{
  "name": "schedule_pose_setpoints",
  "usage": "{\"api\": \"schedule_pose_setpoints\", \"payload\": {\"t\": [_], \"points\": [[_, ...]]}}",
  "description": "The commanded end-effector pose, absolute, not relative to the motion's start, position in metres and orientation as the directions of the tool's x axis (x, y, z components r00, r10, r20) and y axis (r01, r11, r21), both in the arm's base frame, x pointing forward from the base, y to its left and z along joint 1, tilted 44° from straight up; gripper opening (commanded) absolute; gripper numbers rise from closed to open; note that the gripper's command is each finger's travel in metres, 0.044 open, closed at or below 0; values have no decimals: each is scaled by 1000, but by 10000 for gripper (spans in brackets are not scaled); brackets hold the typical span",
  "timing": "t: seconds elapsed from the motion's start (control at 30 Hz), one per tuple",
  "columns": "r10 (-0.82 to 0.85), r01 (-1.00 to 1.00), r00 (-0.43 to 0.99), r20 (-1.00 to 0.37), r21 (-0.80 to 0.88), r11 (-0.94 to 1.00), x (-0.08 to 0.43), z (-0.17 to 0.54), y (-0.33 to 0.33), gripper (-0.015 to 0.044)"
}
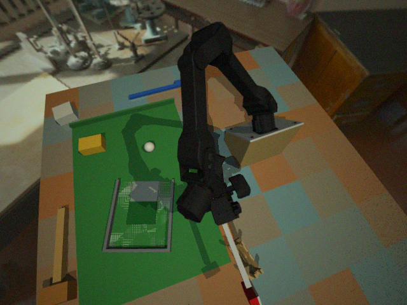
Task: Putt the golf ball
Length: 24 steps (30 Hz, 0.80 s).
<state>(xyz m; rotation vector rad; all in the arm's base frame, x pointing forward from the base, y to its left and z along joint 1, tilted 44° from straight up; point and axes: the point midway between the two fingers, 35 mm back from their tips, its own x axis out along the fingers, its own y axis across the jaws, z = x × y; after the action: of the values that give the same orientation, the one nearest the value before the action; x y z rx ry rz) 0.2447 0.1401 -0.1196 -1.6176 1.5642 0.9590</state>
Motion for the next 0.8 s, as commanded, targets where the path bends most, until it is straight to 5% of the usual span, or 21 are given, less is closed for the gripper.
{"api": "schedule_pose_setpoints", "payload": {"t": [0.0,0.77], "points": [[-499,-995,7,-867,-56,83,255,-95,131,0],[-570,-519,-61,-819,-462,719,269,39,36,0]]}}
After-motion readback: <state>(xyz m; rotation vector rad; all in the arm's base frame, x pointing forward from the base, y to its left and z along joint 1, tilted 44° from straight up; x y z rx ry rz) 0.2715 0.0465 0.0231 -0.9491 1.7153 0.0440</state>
